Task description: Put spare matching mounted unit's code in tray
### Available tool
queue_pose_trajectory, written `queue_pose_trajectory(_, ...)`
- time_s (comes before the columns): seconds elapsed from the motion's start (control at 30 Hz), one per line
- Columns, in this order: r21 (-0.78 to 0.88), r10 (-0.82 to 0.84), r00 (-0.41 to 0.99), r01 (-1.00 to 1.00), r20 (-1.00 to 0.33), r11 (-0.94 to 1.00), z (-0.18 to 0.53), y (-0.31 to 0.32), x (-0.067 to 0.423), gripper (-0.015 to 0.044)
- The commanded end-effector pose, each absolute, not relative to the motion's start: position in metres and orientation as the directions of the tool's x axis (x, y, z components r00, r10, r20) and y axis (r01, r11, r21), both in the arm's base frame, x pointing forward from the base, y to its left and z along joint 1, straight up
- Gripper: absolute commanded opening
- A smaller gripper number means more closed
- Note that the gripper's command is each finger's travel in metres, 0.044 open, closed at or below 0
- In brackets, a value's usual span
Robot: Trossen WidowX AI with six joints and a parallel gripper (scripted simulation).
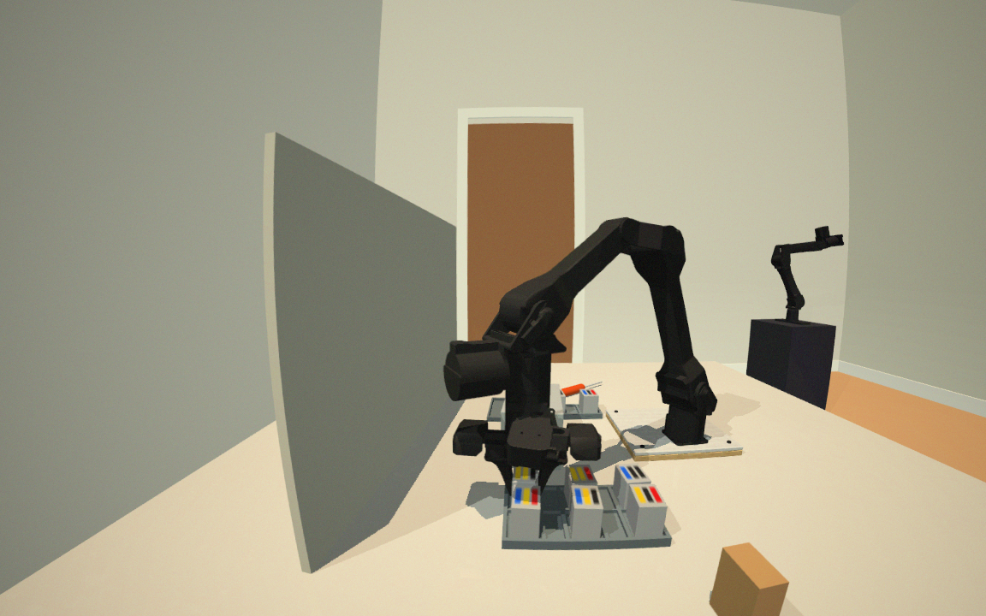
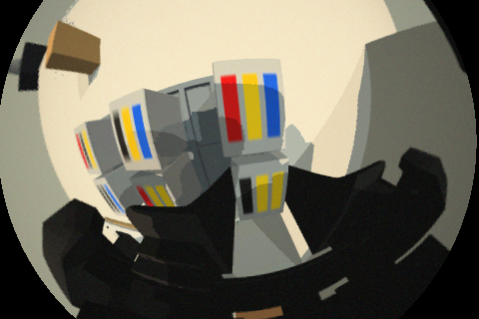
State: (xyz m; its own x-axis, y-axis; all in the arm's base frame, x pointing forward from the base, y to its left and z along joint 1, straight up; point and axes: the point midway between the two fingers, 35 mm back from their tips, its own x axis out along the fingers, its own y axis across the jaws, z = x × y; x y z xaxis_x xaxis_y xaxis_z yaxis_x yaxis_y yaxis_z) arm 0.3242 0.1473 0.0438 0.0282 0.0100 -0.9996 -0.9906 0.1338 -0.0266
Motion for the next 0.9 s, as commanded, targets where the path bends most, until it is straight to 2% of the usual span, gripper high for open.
queue_pose_trajectory(0.0,-0.027,0.01,0.028,-0.991,-1.0,0.134,0.044,0.147,0.324,0.0)
queue_pose_trajectory(0.17,-0.027,0.01,0.028,-0.991,-1.0,0.134,0.052,0.148,0.325,0.0)
queue_pose_trajectory(0.57,-0.026,0.01,0.027,-0.991,-1.0,0.131,0.119,0.147,0.323,0.0)
queue_pose_trajectory(0.87,-0.02,0.004,0.021,-0.991,-1.0,0.134,0.12,0.146,0.323,0.0)
